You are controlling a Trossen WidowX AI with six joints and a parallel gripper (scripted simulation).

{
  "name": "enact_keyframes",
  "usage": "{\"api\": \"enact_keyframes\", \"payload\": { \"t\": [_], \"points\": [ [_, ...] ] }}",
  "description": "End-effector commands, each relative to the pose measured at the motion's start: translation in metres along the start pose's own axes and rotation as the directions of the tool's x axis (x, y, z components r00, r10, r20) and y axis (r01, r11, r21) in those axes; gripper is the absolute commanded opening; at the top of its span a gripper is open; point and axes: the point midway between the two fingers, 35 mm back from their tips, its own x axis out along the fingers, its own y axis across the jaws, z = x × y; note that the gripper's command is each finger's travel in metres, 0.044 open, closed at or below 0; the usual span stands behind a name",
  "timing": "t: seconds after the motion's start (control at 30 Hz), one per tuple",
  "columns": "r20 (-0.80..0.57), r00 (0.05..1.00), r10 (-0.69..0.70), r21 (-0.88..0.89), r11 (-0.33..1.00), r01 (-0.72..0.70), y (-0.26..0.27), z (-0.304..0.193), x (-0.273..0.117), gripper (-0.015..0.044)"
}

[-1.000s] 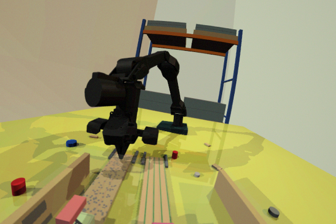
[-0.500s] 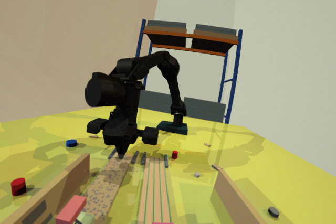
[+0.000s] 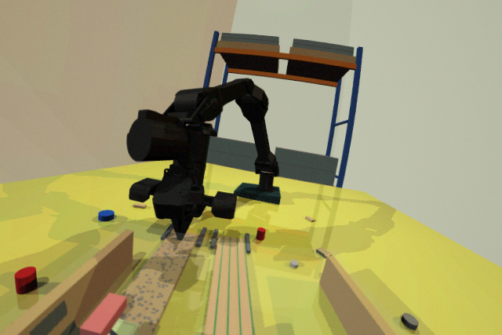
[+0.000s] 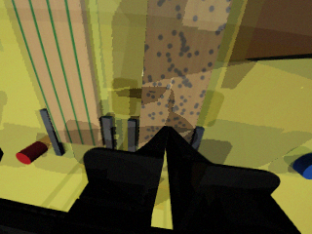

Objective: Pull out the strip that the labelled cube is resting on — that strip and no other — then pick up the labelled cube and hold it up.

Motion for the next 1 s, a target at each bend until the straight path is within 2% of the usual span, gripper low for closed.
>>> {"api": "enact_keyframes", "payload": {
  "t": [0.0, 0.5, 0.97],
  "points": [
    [0.004, 1.0, 0.002, -0.005, 1.0, -0.002, 0.0, 0.001, 0.003, 0.0],
    [0.004, 1.0, 0.002, -0.005, 1.0, -0.002, 0.0, 0.001, 0.004, 0.0],
    [0.002, 1.0, 0.002, -0.006, 1.0, -0.002, -0.001, -0.019, 0.005, 0.0]
  ]
}}
